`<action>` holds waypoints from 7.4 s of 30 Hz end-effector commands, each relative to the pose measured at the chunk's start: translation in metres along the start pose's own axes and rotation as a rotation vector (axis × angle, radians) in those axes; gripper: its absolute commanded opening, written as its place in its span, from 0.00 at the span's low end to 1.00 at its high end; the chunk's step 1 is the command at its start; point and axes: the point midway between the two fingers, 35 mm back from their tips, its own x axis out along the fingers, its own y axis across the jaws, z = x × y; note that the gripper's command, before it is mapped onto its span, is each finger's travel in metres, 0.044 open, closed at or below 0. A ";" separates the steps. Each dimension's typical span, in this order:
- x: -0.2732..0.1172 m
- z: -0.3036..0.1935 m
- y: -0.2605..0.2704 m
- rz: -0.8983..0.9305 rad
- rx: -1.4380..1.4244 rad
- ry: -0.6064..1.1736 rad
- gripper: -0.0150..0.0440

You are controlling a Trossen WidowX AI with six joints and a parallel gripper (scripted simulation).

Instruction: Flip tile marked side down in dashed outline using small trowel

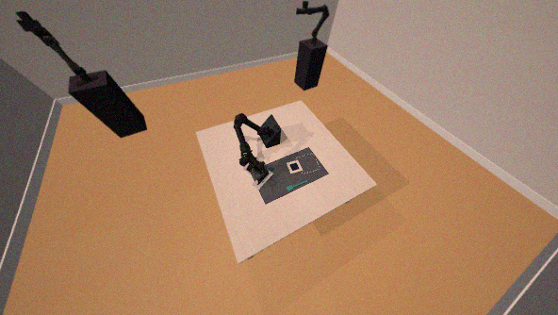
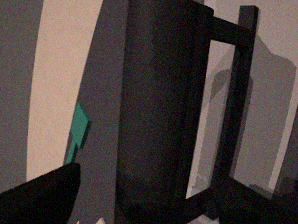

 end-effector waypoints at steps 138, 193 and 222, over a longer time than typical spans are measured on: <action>0.086 -0.144 0.044 -0.043 0.305 -0.487 0.25; 0.083 -0.204 0.109 -0.011 0.390 -0.420 0.25; 0.105 -0.272 0.152 -0.008 0.395 -0.418 0.25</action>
